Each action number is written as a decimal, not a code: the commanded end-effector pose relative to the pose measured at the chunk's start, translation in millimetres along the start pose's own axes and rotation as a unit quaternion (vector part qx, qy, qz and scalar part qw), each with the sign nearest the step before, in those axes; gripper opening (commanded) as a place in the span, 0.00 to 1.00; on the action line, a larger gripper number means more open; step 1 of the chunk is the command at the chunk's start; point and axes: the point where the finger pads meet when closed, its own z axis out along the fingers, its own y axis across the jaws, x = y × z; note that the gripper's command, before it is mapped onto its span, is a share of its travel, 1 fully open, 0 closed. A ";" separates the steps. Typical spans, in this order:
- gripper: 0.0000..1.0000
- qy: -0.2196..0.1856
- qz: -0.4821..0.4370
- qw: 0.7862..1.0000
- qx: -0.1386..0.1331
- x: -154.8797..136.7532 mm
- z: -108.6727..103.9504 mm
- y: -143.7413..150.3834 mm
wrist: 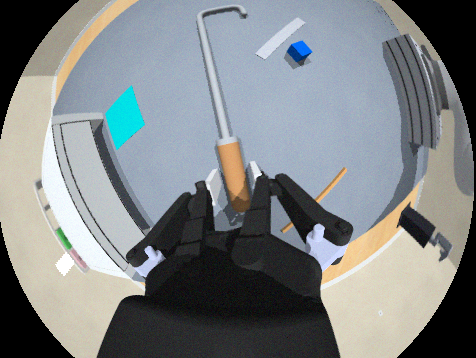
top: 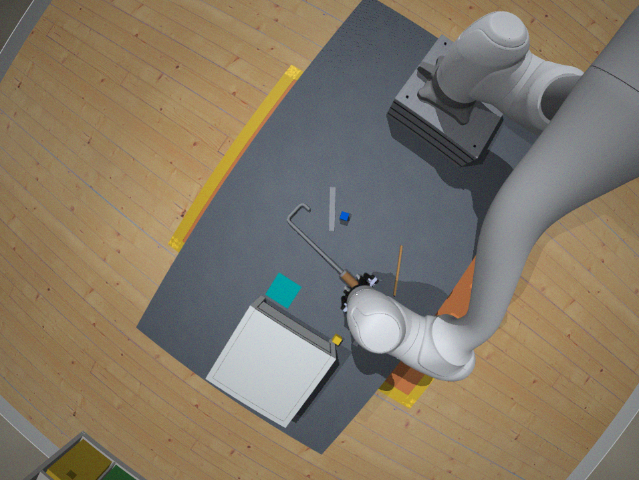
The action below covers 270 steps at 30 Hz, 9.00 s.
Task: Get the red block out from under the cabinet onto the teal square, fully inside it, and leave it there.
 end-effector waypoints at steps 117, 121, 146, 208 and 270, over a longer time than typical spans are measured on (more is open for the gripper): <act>0.00 0.000 -0.370 0.929 0.000 9.9 -4.1 54.9; 0.00 0.000 -0.427 0.904 0.000 11.5 -4.1 63.9; 0.00 0.000 -0.671 0.741 0.000 19.3 -4.1 106.7; 0.00 0.000 -0.772 0.636 0.000 23.1 -4.1 127.9; 0.00 0.000 -0.772 0.635 0.000 11.9 -4.1 70.8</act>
